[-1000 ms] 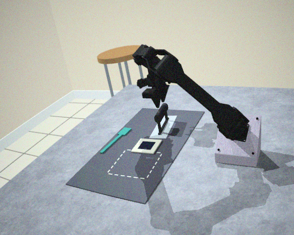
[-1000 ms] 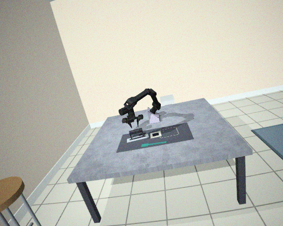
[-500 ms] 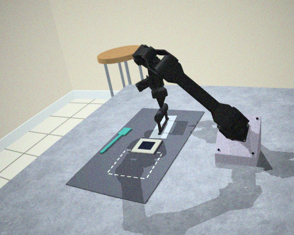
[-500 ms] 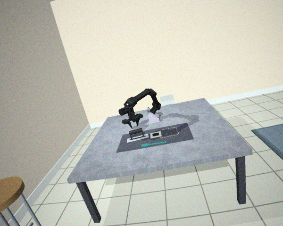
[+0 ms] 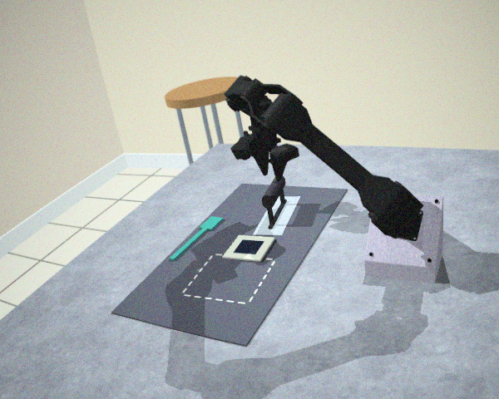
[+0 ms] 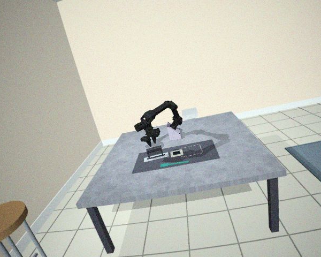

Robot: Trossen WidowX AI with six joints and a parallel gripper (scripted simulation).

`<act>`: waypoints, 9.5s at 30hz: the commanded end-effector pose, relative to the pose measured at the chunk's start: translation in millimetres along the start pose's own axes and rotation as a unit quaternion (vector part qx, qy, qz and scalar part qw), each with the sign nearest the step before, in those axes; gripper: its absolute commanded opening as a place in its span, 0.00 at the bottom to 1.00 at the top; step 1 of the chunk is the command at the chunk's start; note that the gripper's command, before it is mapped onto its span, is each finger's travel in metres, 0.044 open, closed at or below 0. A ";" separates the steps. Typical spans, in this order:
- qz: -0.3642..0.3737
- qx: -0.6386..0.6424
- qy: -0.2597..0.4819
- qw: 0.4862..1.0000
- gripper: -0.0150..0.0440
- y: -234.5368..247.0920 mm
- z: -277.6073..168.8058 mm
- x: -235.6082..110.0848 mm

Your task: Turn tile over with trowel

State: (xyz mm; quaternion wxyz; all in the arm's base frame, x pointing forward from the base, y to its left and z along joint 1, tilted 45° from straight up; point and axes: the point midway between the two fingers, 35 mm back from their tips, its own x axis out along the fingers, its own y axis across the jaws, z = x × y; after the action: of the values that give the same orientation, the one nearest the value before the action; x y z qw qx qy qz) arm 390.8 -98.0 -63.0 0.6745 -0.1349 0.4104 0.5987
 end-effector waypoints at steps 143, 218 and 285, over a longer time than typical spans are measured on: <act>-0.007 -0.050 -0.002 0.999 0.76 0.6 -2.7 -10.3; -0.187 0.779 -0.260 0.540 0.76 -8.8 -18.2 14.9; 0.035 0.906 -0.416 0.077 0.76 12.9 16.9 63.1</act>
State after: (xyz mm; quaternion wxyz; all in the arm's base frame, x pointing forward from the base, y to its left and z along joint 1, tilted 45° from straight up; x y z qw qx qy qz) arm 378.2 -41.2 -89.4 0.3248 0.8635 0.2985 -0.2446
